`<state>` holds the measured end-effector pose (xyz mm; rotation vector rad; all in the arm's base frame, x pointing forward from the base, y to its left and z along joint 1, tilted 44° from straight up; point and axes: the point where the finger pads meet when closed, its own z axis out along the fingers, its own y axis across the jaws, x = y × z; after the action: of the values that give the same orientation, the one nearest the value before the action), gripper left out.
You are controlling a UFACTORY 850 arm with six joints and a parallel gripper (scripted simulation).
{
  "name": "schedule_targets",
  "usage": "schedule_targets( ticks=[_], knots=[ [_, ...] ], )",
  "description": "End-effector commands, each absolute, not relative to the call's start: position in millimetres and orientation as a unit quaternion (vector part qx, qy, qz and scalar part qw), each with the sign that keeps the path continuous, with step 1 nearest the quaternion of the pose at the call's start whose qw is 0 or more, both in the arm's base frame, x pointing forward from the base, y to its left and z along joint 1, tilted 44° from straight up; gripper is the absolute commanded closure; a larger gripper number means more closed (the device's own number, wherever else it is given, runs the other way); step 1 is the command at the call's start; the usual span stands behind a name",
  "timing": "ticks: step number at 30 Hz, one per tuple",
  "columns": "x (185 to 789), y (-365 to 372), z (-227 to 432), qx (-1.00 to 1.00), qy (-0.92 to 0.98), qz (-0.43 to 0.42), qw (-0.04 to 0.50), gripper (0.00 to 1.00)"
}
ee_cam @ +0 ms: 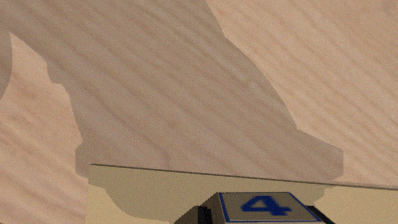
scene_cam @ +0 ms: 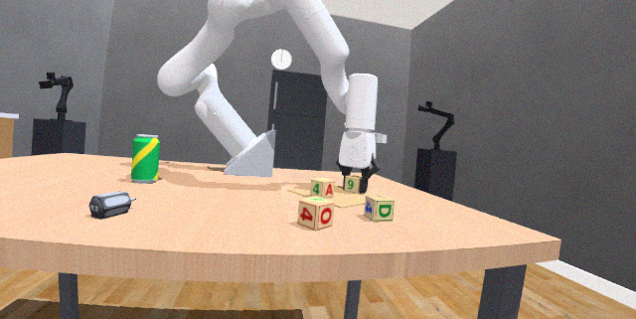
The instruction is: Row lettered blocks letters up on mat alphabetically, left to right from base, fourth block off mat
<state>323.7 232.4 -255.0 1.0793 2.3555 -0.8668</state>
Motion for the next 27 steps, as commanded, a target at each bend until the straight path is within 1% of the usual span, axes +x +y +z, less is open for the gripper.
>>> schedule_targets(
  ticks=[1, 2, 4, 5, 19, 27],
  knots=[
    [324, 234, -255, 0.387, 0.844, -0.31, 0.204, 0.43],
    [324, 234, -255, 0.387, 0.844, -0.31, 0.204, 0.39],
    [324, 234, -255, 0.387, 0.844, -0.31, 0.204, 0.39],
    [324, 234, -255, 0.387, 0.844, -0.31, 0.204, 0.35],
    [324, 235, -253, 0.387, 0.844, -0.31, 0.204, 0.35],
    [322, 252, -235, 0.387, 0.844, -0.31, 0.204, 0.35]
  ],
)
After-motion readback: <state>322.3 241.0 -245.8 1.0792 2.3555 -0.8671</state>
